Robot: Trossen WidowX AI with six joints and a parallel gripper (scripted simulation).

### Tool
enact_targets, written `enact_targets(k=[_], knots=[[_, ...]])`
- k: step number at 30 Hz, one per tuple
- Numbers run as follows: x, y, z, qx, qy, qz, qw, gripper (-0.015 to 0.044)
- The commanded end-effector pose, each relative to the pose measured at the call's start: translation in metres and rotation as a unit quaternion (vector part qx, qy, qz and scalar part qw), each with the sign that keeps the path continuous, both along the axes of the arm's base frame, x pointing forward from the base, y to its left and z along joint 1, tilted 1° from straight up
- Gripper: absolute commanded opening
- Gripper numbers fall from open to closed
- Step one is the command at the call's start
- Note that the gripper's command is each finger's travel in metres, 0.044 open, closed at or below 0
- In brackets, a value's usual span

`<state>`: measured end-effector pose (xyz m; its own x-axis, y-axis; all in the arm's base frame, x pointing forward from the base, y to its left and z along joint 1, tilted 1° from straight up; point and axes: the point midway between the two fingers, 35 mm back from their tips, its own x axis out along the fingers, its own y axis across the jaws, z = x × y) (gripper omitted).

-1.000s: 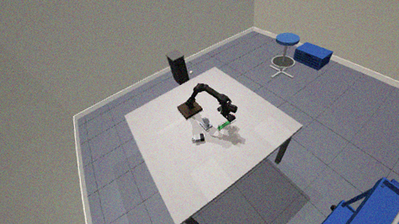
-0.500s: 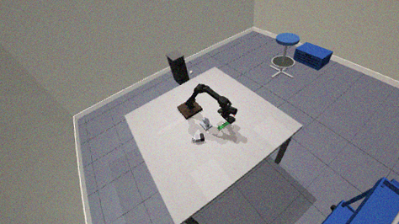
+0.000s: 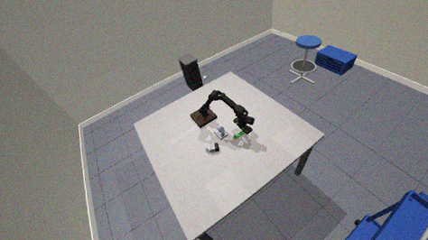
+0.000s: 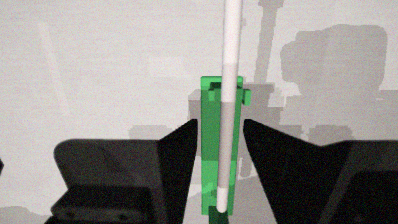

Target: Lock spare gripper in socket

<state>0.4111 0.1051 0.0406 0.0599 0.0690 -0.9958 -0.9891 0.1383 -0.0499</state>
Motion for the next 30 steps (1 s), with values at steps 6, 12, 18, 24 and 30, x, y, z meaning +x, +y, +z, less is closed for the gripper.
enact_targets(k=[6, 12, 18, 24, 30], knots=[[0.001, -0.001, -0.001, -0.002, -0.002, 0.002, 1.0, 0.0009], [0.0, -0.001, -0.001, -0.002, -0.002, 0.002, 1.0, 0.0], [0.0, 0.0, 0.005, -0.001, -0.001, 0.001, 1.0, 0.0], [-0.004, -0.001, 0.015, -0.002, 0.006, 0.0, 1.0, 0.0], [-0.007, -0.001, 0.023, -0.003, 0.012, 0.0, 1.0, 0.0]])
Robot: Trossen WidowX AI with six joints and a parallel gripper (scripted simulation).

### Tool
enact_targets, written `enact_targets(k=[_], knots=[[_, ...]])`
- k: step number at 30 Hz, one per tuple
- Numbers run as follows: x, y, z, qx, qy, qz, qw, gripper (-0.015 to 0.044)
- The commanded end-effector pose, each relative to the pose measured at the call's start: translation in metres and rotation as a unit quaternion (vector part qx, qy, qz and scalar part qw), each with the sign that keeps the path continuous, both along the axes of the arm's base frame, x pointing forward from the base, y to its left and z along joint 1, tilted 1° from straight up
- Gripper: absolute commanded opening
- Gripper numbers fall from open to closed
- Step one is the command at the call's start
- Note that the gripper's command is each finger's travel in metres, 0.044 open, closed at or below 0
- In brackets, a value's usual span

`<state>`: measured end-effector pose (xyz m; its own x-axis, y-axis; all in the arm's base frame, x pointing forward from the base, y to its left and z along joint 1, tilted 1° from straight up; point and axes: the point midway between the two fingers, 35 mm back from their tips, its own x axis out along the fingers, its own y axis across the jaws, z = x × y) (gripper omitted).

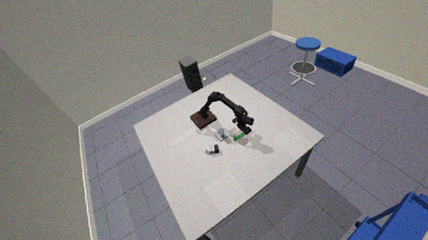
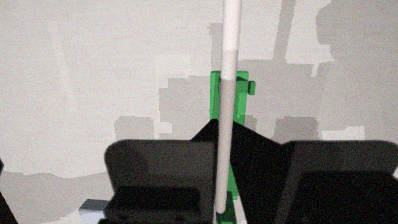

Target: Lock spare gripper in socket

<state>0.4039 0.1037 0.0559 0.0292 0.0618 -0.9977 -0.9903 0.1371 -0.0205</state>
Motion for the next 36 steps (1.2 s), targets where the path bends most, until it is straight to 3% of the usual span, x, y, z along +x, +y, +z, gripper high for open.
enact_targets(k=[1, 14, 36], knots=[[0.0, 0.0, 0.009, 0.0, -0.002, 0.0, 1.0, 0.0], [-0.002, -0.003, 0.008, -0.001, 0.005, 0.0, 1.0, 0.0], [-0.001, -0.058, 0.018, -0.004, 0.005, 0.003, 1.0, 0.0]])
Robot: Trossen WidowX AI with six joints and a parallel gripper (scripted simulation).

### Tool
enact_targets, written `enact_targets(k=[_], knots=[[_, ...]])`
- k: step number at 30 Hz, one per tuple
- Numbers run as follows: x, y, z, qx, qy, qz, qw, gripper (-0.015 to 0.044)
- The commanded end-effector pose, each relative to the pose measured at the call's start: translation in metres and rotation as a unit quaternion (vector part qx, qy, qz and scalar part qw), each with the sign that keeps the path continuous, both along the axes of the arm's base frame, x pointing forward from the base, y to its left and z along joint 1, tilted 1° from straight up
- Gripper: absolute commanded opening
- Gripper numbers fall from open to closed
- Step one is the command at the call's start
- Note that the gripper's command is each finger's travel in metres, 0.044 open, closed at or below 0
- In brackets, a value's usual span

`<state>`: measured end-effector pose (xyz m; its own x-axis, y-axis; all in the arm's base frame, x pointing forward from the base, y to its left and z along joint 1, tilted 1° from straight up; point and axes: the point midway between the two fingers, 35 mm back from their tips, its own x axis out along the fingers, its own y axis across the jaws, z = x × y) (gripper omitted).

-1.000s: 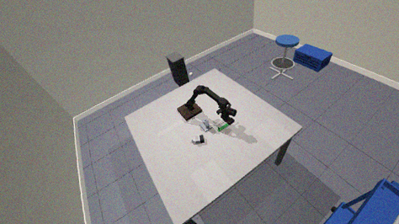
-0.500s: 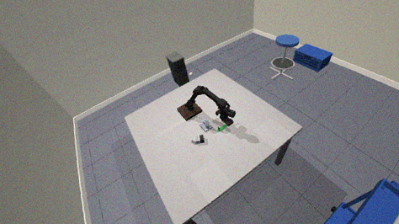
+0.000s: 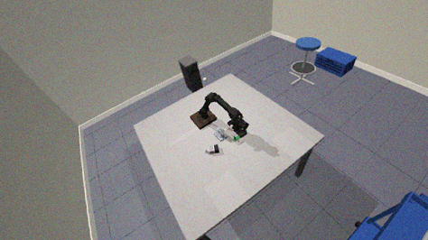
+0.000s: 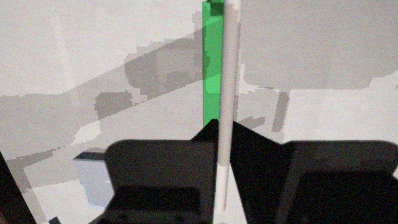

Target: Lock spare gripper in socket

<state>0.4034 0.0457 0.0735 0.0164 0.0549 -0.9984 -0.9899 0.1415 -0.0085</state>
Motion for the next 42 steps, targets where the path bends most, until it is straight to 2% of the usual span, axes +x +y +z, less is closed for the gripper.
enact_targets(k=[1, 22, 42], knots=[[0.0, 0.0, -0.001, 0.0, -0.001, 0.005, 1.0, 0.0], [0.001, 0.0, -0.033, 0.0, 0.003, 0.005, 1.0, 0.0], [0.001, 0.0, -0.036, 0.0, 0.003, 0.006, 1.0, 0.0]])
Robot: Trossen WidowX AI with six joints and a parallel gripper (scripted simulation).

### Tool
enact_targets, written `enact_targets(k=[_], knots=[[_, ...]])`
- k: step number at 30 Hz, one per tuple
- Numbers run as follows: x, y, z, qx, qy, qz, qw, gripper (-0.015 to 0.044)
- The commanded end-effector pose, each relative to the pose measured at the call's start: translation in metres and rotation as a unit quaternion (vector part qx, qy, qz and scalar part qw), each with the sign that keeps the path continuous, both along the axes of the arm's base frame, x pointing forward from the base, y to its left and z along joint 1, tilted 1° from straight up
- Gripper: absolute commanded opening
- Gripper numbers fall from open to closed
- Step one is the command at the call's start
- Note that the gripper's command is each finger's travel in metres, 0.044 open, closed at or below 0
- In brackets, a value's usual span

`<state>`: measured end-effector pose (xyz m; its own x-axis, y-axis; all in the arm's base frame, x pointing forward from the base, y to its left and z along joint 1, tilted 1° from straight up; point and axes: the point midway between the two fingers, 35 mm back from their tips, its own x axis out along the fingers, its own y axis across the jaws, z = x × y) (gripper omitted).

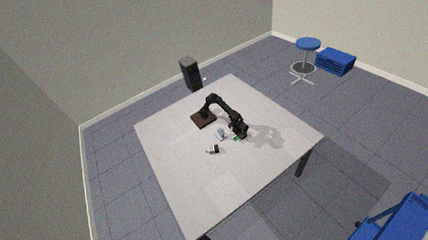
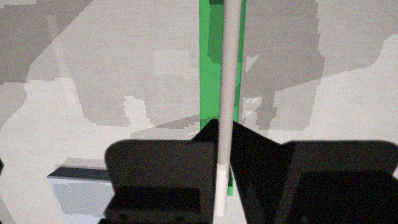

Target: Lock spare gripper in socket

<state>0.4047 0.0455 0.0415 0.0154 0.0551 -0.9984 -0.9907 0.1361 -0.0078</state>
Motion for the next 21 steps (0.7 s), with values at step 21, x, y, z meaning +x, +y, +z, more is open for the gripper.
enact_targets(k=[21], knots=[[0.0001, 0.0, -0.0001, 0.0, 0.0, 0.0, 1.0, 0.021]])
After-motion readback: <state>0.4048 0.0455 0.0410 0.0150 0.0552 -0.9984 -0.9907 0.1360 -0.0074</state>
